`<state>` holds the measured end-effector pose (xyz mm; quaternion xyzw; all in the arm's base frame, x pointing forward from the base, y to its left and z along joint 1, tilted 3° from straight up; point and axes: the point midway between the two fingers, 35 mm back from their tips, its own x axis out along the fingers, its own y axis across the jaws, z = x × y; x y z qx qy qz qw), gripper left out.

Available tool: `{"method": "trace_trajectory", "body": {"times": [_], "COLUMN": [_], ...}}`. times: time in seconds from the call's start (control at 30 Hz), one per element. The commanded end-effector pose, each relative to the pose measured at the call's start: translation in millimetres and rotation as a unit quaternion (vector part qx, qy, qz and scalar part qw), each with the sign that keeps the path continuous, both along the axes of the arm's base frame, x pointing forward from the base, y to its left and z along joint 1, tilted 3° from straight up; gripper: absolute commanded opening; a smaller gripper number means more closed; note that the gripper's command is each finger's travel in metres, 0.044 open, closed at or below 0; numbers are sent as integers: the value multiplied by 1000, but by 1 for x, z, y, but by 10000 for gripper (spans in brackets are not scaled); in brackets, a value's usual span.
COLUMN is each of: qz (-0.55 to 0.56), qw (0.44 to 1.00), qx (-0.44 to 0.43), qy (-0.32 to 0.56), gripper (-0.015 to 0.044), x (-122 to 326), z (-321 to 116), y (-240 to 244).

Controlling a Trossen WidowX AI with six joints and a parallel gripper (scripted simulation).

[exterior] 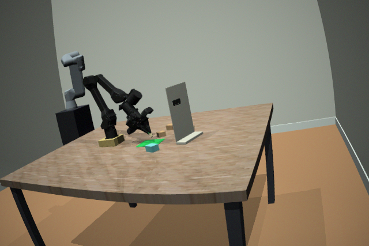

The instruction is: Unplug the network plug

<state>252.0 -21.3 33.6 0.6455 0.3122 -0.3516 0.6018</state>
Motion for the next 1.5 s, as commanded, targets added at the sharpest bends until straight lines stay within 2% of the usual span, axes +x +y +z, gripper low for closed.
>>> {"method": "trace_trajectory", "body": {"times": [0.0,0.5,1.23,1.43,1.47], "qz": [0,0,2,2,2], "qw": [1000,1000,1000,1000,1000], "qx": [1,1,2,2,2], "qy": [4,4,2,2,2], "gripper": [0,0,0,156,156], "x": [-2,-6,-4,-4,-4], "z": [-9,-30,-31,-31,-31], "y": [1,2,3,3,3]}}
